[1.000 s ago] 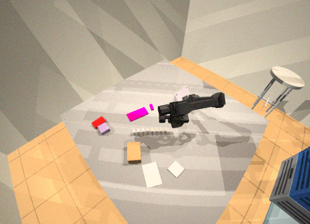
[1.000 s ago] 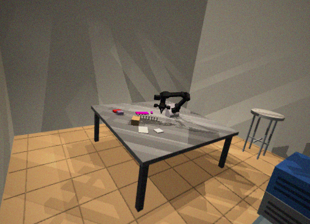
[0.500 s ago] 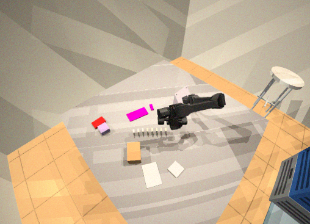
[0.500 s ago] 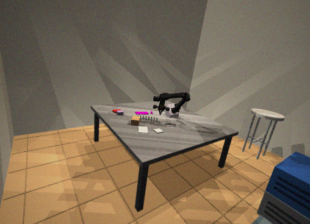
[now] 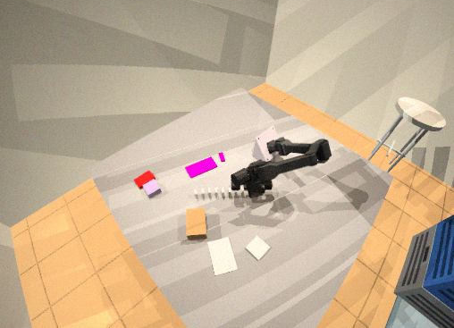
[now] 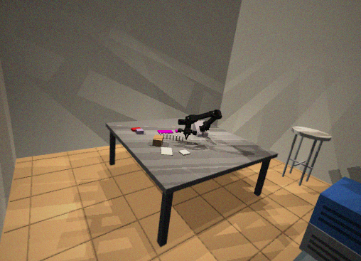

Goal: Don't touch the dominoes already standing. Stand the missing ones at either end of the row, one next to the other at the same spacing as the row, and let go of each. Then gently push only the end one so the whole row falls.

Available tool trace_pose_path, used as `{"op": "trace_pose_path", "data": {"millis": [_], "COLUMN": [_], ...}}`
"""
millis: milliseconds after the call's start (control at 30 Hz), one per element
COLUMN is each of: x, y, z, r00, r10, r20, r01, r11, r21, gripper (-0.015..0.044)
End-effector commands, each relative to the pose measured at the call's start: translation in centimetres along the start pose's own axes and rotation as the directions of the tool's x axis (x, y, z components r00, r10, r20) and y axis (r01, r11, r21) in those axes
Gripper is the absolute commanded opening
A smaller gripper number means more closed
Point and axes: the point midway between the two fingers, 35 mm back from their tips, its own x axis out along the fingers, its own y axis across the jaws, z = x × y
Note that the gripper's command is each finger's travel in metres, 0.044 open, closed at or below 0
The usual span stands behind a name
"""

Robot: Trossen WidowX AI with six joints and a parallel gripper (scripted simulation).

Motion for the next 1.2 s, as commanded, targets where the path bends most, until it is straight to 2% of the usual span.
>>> {"op": "trace_pose_path", "data": {"millis": [0,633,967,1167], "x": [0.3,0.3,-5.0,-5.7], "y": [-0.5,-3.6,-5.1,-5.4], "z": [0.0,0.0,-0.1,-0.2], "r00": [1.0,1.0,1.0,1.0], "r10": [0.006,0.005,-0.003,0.004], "r20": [0.0,-0.001,-0.001,-0.002], "r01": [-0.006,-0.005,0.003,-0.004], "r11": [1.0,1.0,1.0,1.0], "r21": [0.008,0.007,0.003,0.007], "gripper": [0.0,0.0,0.0,0.0]}}
